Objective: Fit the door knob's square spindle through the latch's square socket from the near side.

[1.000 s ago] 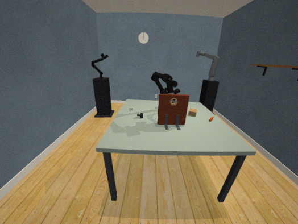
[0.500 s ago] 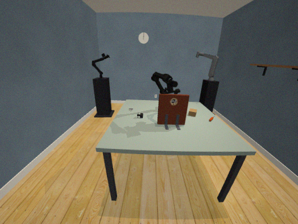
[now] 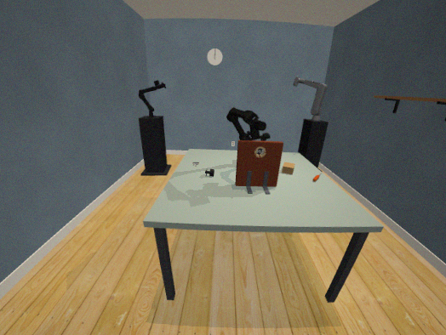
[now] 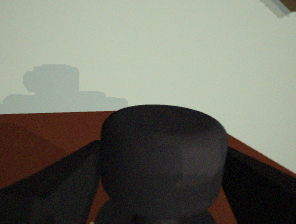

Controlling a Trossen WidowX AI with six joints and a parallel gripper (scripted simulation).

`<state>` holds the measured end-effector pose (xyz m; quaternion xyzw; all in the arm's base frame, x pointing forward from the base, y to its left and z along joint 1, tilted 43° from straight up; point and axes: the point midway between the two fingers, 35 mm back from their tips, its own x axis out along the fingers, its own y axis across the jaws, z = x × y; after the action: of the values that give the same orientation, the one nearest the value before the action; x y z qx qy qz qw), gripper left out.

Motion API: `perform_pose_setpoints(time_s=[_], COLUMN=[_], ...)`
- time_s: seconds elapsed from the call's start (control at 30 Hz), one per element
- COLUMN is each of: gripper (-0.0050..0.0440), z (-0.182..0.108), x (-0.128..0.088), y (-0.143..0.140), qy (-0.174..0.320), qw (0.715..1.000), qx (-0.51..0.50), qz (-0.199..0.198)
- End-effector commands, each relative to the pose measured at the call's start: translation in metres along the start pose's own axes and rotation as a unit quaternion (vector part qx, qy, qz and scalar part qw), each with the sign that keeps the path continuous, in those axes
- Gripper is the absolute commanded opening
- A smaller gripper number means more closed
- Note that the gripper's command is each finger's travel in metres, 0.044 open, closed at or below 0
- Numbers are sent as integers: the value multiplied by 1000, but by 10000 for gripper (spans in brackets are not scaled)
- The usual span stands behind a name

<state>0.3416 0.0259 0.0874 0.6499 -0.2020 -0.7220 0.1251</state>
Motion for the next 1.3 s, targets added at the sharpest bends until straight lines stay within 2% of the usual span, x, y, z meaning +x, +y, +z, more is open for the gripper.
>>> perform_pose_setpoints(time_s=[0.0, 0.9, 1.27], gripper=[0, 0, 264], z=[-5, -16, -11], x=[-3, -4, -1], y=[-1, -1, 0], qy=[5, 5, -2], qw=[1000, 1000, 1000], qx=[0, 0, 0], qz=[-4, -4, 0])
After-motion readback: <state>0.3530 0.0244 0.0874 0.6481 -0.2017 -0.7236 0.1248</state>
